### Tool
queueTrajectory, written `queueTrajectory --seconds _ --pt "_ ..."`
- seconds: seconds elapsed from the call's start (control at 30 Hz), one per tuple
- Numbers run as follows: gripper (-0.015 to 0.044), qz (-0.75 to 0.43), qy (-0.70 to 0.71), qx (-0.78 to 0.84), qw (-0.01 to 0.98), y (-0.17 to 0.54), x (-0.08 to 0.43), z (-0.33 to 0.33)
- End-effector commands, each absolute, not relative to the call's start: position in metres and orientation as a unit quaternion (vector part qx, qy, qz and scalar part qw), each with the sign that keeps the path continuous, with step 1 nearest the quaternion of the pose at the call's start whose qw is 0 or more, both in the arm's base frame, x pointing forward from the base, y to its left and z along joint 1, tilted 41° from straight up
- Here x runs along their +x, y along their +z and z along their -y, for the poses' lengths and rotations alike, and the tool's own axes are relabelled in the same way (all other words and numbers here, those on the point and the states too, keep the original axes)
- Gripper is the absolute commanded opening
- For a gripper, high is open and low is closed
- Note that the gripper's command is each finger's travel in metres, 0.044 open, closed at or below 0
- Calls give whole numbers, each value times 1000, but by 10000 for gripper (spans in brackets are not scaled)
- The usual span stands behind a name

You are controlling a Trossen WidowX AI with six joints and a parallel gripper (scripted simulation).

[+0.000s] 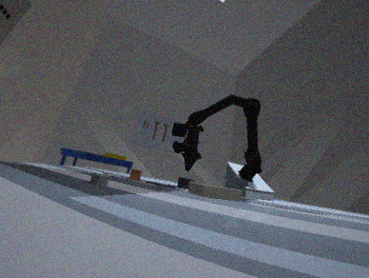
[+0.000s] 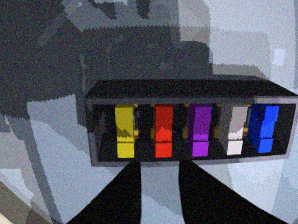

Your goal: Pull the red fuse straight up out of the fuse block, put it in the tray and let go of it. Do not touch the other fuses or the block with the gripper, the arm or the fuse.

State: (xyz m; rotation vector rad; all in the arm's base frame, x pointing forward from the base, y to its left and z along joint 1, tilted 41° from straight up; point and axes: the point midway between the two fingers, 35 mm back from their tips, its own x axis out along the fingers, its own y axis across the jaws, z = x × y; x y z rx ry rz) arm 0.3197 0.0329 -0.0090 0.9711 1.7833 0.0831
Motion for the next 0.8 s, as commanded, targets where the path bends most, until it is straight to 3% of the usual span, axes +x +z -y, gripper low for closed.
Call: queueTrajectory --seconds 0.0,0.77 --pt "74 -748 31 407 523 -15 318 -34" --pt "74 -748 31 407 523 -32 314 -49"
